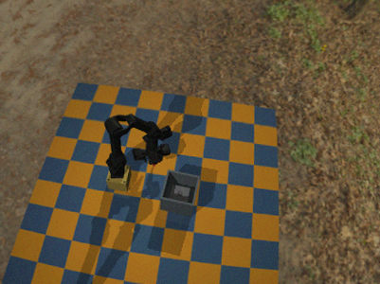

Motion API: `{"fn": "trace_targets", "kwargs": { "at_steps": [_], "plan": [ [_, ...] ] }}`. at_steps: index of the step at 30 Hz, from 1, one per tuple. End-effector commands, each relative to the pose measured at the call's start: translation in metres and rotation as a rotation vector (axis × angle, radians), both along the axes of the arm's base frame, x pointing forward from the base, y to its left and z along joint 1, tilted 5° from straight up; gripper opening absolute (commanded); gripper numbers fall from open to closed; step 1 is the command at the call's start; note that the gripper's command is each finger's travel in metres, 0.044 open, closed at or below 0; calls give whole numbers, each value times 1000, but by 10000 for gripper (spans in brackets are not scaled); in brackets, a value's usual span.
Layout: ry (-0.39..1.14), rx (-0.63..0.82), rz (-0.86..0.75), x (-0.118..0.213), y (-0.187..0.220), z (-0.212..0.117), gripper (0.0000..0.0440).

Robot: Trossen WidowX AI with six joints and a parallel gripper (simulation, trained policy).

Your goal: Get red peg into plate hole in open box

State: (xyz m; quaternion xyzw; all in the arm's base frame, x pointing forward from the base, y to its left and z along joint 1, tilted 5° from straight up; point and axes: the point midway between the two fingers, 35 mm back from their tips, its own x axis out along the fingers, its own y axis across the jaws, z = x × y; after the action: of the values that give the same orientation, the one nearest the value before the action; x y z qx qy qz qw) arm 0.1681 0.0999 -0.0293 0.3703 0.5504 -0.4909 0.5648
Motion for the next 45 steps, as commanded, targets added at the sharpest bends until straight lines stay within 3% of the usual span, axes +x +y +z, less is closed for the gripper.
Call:
{"fn": "trace_targets", "kwargs": {
  "at_steps": [1, 11, 29, 45],
  "plan": [
    [-6, -3, 2, 3, 0, -5, 187],
    [-20, 19, 44, 12, 6, -10, 0],
    [-136, 96, -15, 39, 15, 29, 0],
    [-272, 156, -28, 77, 12, 86, 0]
  ]
}}
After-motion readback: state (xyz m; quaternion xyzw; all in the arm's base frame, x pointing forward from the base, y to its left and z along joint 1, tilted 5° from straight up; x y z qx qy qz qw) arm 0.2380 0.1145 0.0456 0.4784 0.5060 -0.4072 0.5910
